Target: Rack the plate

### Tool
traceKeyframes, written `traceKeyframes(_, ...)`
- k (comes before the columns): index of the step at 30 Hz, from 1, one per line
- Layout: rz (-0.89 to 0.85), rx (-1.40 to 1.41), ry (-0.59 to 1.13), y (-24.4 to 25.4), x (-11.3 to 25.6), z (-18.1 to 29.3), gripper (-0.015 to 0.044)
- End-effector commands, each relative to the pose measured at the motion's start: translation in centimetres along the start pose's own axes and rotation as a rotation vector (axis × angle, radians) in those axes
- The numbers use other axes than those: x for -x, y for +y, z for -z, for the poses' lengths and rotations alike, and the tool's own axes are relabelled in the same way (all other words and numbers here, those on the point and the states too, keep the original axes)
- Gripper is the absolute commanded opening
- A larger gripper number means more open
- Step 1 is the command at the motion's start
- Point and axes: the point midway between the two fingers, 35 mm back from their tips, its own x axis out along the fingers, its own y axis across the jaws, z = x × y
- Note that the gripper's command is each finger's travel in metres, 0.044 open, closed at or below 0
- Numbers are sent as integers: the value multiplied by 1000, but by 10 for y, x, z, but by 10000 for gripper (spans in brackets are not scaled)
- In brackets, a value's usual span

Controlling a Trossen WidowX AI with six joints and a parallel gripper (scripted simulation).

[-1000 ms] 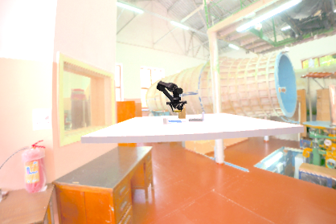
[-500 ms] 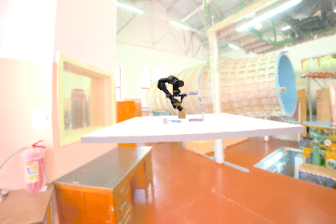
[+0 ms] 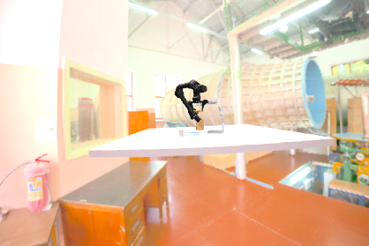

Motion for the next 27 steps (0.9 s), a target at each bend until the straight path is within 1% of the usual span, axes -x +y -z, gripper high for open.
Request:
traceKeyframes(1, 6, -128, 7, 26, -3, 23, 0)
traceKeyframes(5, 10, -243, 6, 43, -4, 40, 0)
traceKeyframes(12, 9, -246, 9, 44, -5, 41, 0)
traceKeyframes(19, -59, -137, 108, 47, -25, 45, 0)
traceKeyframes(27, -175, 2, 205, 52, -48, 50, 0)
